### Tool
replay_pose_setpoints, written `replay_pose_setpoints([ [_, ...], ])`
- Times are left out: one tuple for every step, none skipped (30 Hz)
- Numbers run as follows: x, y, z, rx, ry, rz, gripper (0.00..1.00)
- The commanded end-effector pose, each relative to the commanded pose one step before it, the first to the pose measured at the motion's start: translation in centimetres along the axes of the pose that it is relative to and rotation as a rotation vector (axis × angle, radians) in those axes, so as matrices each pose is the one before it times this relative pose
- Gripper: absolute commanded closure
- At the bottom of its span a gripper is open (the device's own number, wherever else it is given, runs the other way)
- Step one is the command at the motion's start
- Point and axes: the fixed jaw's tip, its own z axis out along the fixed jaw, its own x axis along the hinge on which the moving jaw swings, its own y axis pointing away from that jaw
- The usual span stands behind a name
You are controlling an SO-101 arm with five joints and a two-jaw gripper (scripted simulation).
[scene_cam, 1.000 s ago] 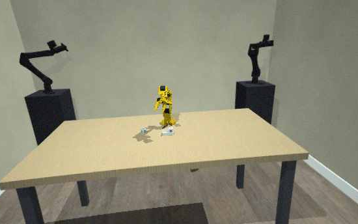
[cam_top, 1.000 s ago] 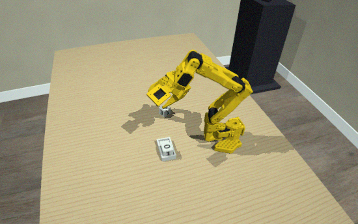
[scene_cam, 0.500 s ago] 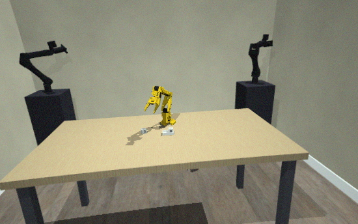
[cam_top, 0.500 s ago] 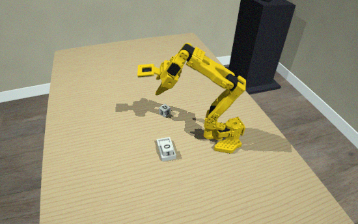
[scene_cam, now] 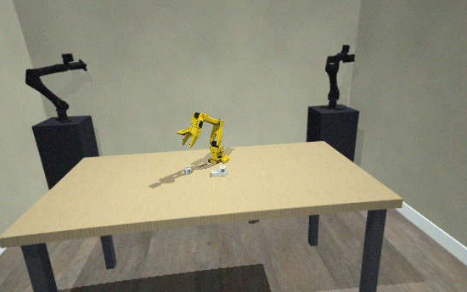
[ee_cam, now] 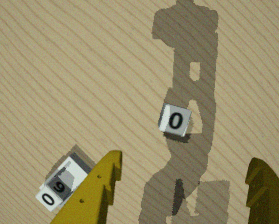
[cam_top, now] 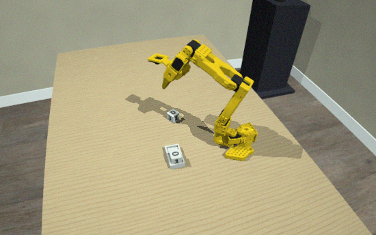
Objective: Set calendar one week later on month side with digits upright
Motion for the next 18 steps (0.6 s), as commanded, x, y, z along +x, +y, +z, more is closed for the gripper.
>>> replay_pose_setpoints([
  [-1.036,-0.447,-0.5295,0.00592,-0.04699,0.06866,0.65],
  [-0.088,-0.162,0.0385,0.00388,-0.00058,0.02145,0.65],
  [-0.079,-0.143,0.0336,0.00342,-0.00054,0.01897,0.65],
  [-0.072,-0.124,0.0303,0.00299,-0.00051,0.01656,0.65],
  [-0.063,-0.107,0.0257,0.00257,-0.00047,0.01425,0.65],
  [-0.054,-0.089,0.022,0.00215,-0.0004,0.01205,0.65],
  [-0.045,-0.074,0.0178,0.00179,-0.00034,0.00993,0.65],
  [-0.037,-0.059,0.0148,0.00144,-0.0003,0.00798,0.65],
  [-0.028,-0.046,0.0116,0.00109,-0.00023,0.00617,0.65],
  [-0.022,-0.034,0.008,0.00081,-0.00017,0.00454,0.65],
  [-0.014,-0.023,0.0062,0.00056,-0.00013,0.00313,0.65],
  [-0.009,-0.014,0.0033,0.00035,-0.00007,0.00197,0.65],
  [-0.005,-0.008,0.0023,0.00018,-0.00003,0.00103,0.65],
  [-0.002,-0.003,0.0008,0.00007,-0.00003,0.00038,0.65],
  [0.0,-0.001,0.0,0.00003,0.0,0.00006,0.65],
  [0.0,0.0,0.0,0.0,0.0,0.0,0.65],
  [0.0,0.0,0.0,0.0,0.0,0.0,0.65],
  [0.001,0.0,0.0033,0.00003,0.00018,-0.00001,0.65],
])
